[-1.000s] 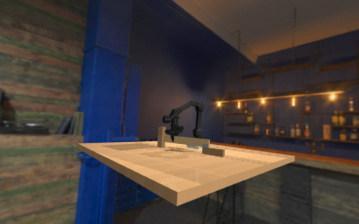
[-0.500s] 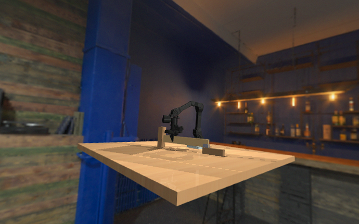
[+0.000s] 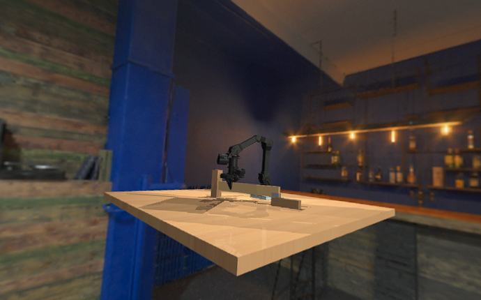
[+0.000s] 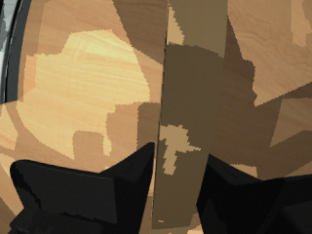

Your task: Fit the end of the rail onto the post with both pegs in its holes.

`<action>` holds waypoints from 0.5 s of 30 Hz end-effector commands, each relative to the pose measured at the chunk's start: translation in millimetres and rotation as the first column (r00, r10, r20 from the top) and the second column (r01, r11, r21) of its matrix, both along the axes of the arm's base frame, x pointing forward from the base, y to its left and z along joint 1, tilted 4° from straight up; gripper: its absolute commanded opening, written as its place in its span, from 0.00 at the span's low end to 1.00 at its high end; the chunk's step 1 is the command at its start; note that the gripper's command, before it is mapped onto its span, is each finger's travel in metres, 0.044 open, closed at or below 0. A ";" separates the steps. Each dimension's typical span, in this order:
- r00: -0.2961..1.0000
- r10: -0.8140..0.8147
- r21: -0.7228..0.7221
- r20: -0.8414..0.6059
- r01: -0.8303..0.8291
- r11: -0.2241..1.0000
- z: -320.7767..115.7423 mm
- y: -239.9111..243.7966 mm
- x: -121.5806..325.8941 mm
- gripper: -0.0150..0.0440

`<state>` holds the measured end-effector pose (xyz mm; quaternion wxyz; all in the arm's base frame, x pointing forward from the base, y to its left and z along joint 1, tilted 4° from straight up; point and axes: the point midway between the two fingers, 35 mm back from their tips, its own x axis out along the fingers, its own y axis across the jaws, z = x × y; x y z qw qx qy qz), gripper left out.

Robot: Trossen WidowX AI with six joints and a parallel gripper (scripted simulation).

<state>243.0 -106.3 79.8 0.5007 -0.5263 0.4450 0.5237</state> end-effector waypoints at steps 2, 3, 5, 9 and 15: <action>1.000 0.000 0.001 -0.002 0.000 1.000 -0.5 0.3 -0.4 0.65; 1.000 0.000 0.001 -0.002 0.000 1.000 -0.5 0.3 -0.4 0.70; 1.000 0.000 0.001 -0.002 0.000 1.000 -0.5 0.3 -0.4 0.79; 1.000 0.000 0.001 -0.002 0.000 1.000 -0.5 0.3 -0.4 0.97; 1.000 0.000 0.001 -0.002 0.000 1.000 -0.5 0.3 -0.4 1.00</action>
